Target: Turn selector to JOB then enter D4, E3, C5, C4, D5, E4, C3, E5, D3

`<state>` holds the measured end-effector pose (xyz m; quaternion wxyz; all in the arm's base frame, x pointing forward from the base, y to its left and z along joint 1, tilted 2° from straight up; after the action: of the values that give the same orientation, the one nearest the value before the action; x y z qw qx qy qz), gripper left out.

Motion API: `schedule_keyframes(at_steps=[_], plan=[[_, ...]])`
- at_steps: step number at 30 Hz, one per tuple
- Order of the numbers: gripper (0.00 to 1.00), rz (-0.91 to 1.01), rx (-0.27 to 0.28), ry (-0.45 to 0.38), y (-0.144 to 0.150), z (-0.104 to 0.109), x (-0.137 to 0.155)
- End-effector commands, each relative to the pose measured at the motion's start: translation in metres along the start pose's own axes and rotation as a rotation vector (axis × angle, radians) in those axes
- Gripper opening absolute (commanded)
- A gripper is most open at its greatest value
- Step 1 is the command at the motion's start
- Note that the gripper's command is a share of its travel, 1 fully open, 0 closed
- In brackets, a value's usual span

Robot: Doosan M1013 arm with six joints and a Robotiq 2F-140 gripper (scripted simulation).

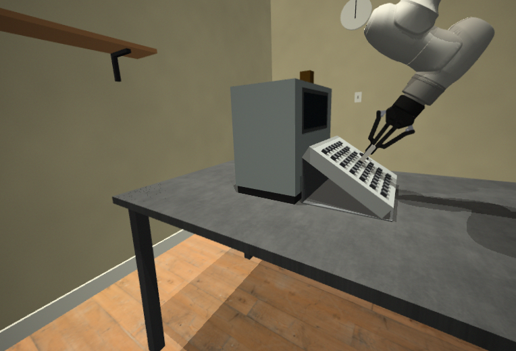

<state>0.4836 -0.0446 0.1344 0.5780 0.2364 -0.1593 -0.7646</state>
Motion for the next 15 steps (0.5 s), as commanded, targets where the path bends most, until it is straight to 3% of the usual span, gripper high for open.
schedule_keyframes(at_steps=[1, 15], plan=[[0.0, 0.0, 0.0, 0.0, 0.0, -0.002, 0.0], [0.0, 0.0, 0.0, 0.0, 0.0, -0.0086, 0.0]])
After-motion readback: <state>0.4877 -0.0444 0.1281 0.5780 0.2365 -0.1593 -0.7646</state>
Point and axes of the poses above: the point where the finger pads meet when closed, its own z axis back along the fingers, its own y axis across the jaws, x = y × z, the point moved 10 cm from there along z, back along the fingers, and after that the axes turned 15 degrees about -z, right-handed, at the moved point
